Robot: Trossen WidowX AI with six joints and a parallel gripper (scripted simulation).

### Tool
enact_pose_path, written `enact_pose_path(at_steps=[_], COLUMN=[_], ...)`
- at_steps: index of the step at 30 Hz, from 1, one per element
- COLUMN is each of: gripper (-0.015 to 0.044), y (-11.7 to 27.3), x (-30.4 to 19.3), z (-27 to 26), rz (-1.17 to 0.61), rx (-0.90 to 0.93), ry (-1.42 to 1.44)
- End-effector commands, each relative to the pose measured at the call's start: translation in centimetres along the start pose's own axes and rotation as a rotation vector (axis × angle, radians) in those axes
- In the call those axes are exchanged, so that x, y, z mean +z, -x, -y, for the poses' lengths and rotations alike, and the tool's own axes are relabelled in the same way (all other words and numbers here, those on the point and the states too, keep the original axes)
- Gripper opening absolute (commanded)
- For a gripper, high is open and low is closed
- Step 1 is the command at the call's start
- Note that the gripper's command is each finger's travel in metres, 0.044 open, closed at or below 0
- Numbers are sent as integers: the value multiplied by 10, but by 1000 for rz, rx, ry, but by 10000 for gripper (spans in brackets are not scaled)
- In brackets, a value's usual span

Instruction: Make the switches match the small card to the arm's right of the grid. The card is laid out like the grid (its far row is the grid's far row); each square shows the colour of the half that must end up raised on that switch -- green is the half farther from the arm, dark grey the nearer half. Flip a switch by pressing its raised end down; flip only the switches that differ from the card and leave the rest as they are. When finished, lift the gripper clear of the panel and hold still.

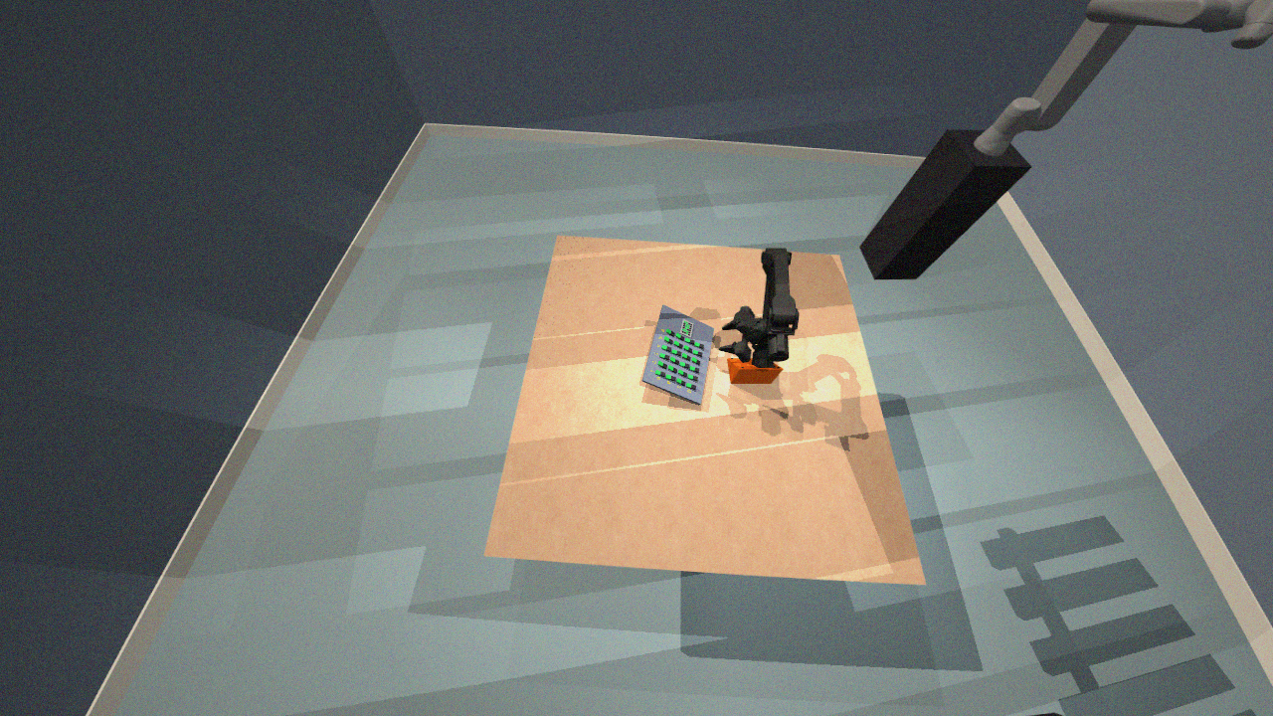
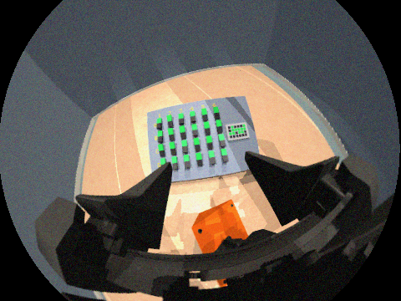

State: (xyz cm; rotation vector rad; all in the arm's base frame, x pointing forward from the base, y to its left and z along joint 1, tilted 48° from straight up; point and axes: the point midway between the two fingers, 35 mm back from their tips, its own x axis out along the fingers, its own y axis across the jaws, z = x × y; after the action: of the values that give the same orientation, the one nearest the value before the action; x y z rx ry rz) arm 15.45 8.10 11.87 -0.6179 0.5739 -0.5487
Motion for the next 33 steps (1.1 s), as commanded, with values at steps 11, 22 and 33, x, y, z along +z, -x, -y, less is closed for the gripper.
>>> enact_pose_path(at_steps=[11, 22, 33], gripper=[111, 0, 0], y=[-58, -144, -180], x=[42, 89, 71], z=[-13, 17, 20], rz=[-322, -500, -524], rx=[-49, -54, -56], ry=[26, 33, 31])
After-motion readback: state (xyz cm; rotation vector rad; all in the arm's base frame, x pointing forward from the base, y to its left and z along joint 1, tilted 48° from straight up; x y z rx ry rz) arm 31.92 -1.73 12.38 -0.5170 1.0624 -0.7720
